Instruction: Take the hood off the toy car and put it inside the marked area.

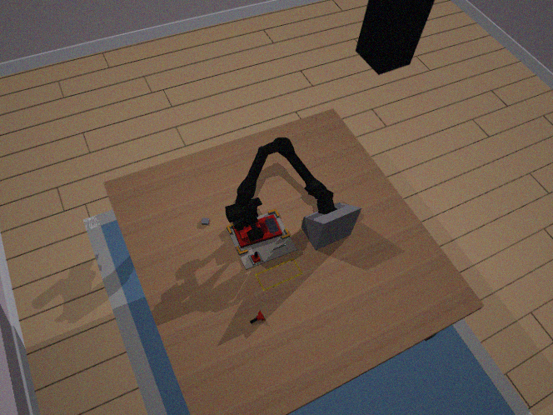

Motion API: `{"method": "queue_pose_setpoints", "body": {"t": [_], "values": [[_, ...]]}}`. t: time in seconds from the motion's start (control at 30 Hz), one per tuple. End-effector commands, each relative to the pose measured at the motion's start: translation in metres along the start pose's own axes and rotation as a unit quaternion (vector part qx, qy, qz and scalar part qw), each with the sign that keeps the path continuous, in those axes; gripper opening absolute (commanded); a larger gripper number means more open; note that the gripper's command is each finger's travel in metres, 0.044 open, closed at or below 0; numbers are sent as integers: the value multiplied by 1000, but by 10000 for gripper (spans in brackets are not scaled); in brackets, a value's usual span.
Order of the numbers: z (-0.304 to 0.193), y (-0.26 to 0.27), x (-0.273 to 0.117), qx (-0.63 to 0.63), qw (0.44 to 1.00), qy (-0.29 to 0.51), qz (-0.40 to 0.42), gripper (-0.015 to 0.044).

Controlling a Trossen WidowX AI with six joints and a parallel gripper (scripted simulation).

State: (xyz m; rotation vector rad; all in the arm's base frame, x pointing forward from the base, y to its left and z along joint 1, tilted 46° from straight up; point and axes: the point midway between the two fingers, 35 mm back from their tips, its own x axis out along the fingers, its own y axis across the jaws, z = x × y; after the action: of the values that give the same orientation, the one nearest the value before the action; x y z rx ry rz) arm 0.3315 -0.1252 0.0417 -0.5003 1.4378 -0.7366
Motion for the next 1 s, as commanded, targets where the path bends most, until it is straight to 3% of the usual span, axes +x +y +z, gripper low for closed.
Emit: {"method": "queue_pose_setpoints", "body": {"t": [0.0, 0.97], "values": [[2, 0, -5, 2, 1000, -3, 1, 0], [2, 0, -31, 2, 1000, -3, 1, 0]]}}
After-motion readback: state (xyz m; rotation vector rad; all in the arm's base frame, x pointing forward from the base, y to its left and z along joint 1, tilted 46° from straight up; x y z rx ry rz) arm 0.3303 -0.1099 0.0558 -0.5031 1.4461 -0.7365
